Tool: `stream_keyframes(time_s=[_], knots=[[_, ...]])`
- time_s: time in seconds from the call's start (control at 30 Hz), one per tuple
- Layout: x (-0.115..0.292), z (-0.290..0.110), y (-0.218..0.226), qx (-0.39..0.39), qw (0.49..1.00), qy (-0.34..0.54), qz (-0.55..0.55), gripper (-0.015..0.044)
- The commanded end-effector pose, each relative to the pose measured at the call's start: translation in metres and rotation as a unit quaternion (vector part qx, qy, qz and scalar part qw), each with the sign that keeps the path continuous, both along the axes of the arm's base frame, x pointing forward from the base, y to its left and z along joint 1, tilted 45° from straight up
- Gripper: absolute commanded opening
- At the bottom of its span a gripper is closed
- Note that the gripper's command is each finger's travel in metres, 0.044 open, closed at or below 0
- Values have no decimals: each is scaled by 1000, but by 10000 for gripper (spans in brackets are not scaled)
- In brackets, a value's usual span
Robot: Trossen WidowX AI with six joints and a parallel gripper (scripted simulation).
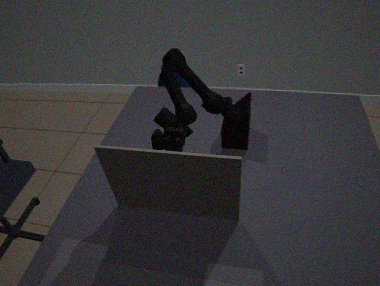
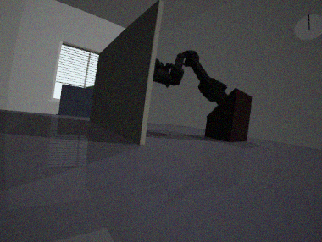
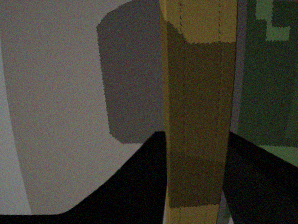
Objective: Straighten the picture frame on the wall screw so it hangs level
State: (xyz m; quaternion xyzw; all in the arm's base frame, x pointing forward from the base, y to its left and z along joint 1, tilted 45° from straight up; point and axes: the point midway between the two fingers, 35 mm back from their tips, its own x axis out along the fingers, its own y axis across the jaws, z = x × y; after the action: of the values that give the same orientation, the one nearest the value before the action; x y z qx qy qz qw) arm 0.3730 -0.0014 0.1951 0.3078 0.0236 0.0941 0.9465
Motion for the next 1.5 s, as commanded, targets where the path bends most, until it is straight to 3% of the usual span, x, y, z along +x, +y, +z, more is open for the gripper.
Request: stream_keyframes(time_s=[0.0,1.47], knots=[[0,0,-1,1,1000,0,-1,0],[-2,6,8,2,1000,0,-1,0]])
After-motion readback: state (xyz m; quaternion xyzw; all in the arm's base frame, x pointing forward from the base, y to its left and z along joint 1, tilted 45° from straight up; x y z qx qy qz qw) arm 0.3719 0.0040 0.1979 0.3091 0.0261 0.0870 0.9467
